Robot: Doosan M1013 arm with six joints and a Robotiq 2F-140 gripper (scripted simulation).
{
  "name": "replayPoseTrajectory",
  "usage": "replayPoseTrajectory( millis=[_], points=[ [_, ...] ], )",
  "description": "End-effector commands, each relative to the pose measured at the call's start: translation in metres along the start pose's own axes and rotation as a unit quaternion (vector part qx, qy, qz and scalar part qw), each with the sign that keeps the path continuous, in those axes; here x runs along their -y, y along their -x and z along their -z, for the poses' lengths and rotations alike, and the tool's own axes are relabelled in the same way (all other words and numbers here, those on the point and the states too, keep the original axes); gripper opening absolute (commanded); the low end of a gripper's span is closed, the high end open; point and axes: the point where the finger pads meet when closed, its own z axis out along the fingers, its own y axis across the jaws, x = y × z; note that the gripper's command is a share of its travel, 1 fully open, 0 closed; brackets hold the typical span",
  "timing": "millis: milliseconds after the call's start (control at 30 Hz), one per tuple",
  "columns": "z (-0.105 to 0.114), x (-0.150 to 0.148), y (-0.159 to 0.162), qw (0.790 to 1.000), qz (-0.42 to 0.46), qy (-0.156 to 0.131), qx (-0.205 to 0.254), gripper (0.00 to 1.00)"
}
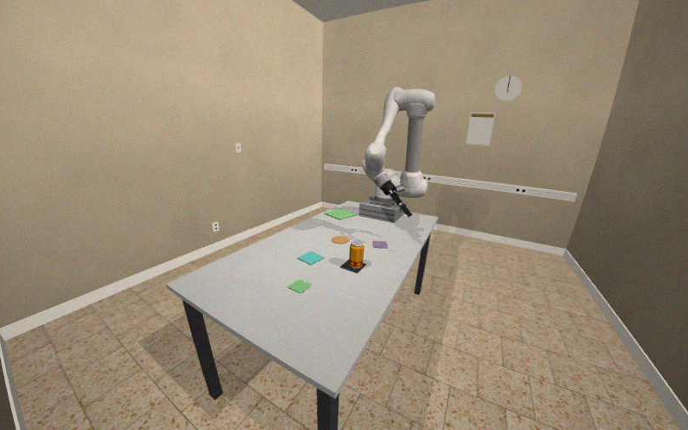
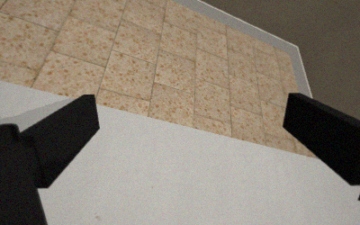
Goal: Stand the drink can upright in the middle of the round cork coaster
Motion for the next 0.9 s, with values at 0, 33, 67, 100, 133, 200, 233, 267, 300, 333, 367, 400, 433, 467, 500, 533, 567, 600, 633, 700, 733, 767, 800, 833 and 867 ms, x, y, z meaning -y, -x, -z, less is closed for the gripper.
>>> replayPoseTrajectory(
  millis=[0, 33, 67, 100, 133, 200, 233, 267, 300, 333, 367, 400, 433, 467, 500, 533, 567, 600, 633, 700, 733, 767, 800, 833, 867],
  points=[
    [0.000, -0.001, 0.000, 1.000, 0.000, 0.000, 0.000, 1.00],
    [0.000, -0.001, 0.000, 1.000, 0.000, 0.000, 0.000, 1.00],
    [0.000, -0.001, 0.000, 1.000, 0.000, 0.000, 0.000, 1.00],
    [0.000, -0.001, 0.000, 1.000, 0.000, 0.000, 0.000, 1.00],
    [0.000, -0.001, 0.000, 1.000, 0.000, 0.000, 0.000, 1.00],
    [0.000, -0.001, 0.000, 1.000, 0.000, 0.000, 0.000, 1.00],
    [0.000, -0.001, 0.000, 1.000, 0.000, 0.000, 0.000, 1.00],
    [0.000, -0.001, 0.000, 1.000, 0.000, 0.000, 0.000, 1.00],
    [0.000, -0.001, 0.000, 1.000, 0.000, 0.000, 0.000, 1.00],
    [0.000, -0.001, 0.000, 1.000, 0.000, 0.000, 0.000, 1.00],
    [0.000, -0.001, 0.000, 1.000, 0.000, 0.000, 0.000, 1.00],
    [0.000, -0.001, 0.000, 1.000, 0.000, 0.000, 0.000, 1.00],
    [0.000, -0.001, 0.000, 1.000, 0.000, 0.000, 0.000, 1.00],
    [0.000, -0.001, 0.000, 1.000, 0.000, 0.000, 0.000, 1.00],
    [0.000, -0.001, 0.000, 1.000, 0.000, 0.000, 0.000, 1.00],
    [0.000, -0.001, 0.000, 1.000, 0.000, 0.000, 0.000, 1.00],
    [0.000, -0.001, 0.000, 1.000, 0.000, 0.000, 0.000, 1.00],
    [0.000, -0.002, 0.000, 1.000, 0.000, -0.001, 0.000, 1.00],
    [-0.001, -0.004, 0.000, 1.000, -0.001, -0.005, 0.000, 1.00],
    [-0.004, -0.015, 0.002, 1.000, -0.003, -0.020, 0.001, 1.00],
    [-0.006, -0.023, 0.004, 0.999, -0.006, -0.032, 0.002, 1.00],
    [-0.009, -0.034, 0.008, 0.999, -0.009, -0.048, 0.006, 1.00],
    [-0.012, -0.046, 0.013, 0.998, -0.013, -0.067, 0.013, 1.00],
    [-0.015, -0.060, 0.021, 0.996, -0.018, -0.087, 0.023, 1.00],
    [-0.017, -0.076, 0.031, 0.993, -0.025, -0.109, 0.038, 1.00]
  ],
)
